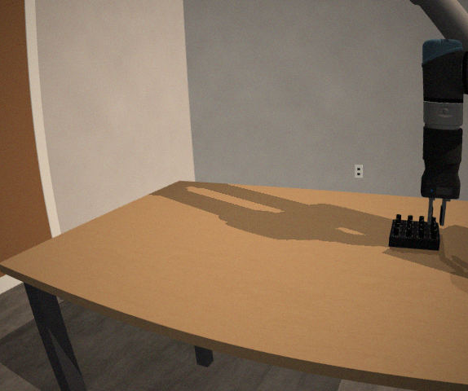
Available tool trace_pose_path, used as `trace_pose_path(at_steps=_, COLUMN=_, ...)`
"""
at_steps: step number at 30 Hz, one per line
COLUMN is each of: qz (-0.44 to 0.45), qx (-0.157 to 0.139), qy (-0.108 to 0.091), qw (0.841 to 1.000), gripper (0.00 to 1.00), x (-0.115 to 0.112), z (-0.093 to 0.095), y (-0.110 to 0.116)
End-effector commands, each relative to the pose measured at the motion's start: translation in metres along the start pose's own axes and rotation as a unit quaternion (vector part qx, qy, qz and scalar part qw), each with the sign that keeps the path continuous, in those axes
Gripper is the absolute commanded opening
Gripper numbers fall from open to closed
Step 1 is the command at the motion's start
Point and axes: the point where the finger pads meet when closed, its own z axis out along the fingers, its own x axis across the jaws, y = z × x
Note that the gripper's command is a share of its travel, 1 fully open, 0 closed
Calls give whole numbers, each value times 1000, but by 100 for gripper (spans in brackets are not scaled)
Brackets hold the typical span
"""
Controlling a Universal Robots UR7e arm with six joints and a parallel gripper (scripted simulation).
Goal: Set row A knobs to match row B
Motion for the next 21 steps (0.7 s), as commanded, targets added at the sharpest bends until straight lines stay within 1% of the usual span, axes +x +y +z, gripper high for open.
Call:
trace_pose_path(at_steps=1, qz=0, qx=0, qy=0, qw=1000, gripper=46, x=-1, z=-11, y=0)
trace_pose_path(at_steps=5, qz=0, qx=0, qy=0, qw=1000, gripper=46, x=-1, z=-15, y=0)
trace_pose_path(at_steps=21, qz=1, qx=0, qy=0, qw=1000, gripper=46, x=-1, z=-15, y=0)
